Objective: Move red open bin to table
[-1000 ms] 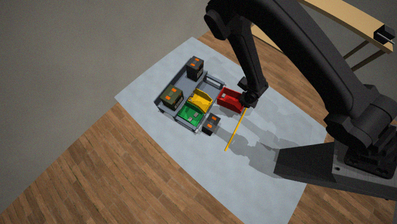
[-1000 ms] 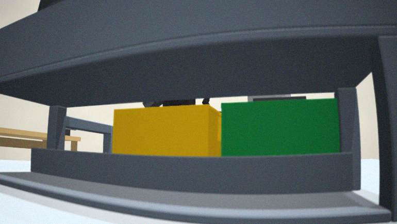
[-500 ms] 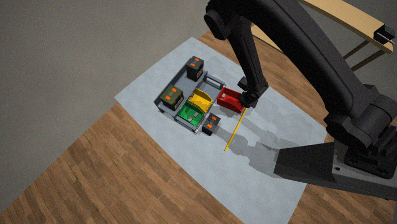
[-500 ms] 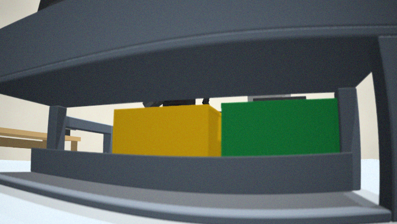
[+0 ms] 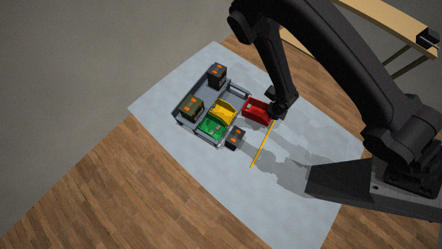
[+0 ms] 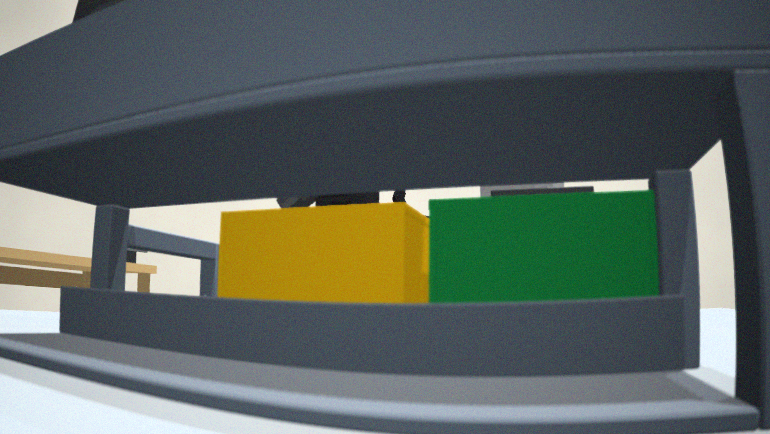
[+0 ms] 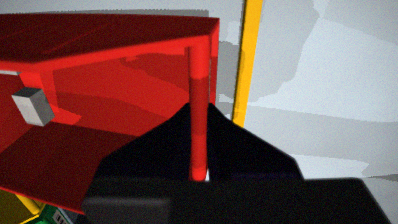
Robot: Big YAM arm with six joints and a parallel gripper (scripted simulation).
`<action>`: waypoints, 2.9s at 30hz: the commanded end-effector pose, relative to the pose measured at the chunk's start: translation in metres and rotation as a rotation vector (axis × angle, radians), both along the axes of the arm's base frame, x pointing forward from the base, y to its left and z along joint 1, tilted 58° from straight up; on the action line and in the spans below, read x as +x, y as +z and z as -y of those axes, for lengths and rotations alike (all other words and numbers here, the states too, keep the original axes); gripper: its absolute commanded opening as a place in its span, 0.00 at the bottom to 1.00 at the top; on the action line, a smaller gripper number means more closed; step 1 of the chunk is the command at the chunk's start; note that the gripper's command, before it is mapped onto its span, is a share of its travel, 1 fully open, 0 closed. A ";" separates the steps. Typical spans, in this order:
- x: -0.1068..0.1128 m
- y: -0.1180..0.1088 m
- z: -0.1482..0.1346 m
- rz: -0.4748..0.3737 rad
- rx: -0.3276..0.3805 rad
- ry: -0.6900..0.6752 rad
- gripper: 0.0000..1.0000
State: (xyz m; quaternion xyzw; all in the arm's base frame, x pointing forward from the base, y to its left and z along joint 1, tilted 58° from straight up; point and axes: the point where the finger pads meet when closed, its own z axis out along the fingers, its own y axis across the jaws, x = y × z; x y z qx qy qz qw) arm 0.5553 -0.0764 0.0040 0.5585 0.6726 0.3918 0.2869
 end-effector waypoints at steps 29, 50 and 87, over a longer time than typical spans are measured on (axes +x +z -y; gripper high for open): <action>-0.017 -0.017 0.004 -0.032 0.004 -0.007 0.00; -0.016 -0.010 0.001 -0.035 0.006 -0.004 0.00; -0.002 0.007 0.000 0.001 -0.002 0.001 0.00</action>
